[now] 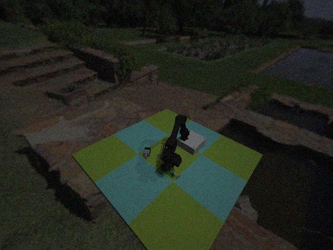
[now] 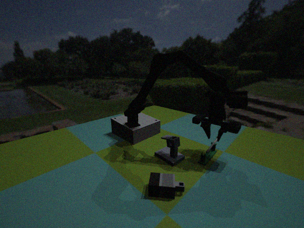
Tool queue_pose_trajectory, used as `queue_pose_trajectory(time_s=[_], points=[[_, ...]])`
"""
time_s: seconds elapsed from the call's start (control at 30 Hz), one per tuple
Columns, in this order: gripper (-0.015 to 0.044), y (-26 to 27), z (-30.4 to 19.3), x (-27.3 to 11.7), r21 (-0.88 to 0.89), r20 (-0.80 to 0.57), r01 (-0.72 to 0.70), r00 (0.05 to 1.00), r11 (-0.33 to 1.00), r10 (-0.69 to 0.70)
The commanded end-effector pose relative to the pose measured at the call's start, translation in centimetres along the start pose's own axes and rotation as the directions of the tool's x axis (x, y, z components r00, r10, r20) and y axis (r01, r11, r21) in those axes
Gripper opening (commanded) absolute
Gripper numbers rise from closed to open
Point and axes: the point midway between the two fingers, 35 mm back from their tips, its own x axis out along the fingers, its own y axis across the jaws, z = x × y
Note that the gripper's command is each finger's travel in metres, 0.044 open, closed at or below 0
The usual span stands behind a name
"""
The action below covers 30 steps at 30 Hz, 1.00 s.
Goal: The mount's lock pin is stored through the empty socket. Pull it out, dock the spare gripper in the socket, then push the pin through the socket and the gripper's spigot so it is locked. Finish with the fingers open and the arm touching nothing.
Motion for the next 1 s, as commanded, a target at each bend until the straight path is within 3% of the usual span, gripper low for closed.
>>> queue_pose_trajectory(time_s=[0.0, 0.97], points=[[0.018, 0.2, -0.2, 1.0, -0.004, -0.005, -0.01, 1.0, 1.0, 0.01], [0.018, 0.4, -0.7, 5.3, -0.004, -0.005, -0.011, 1.0, 1.0, 0.011]])
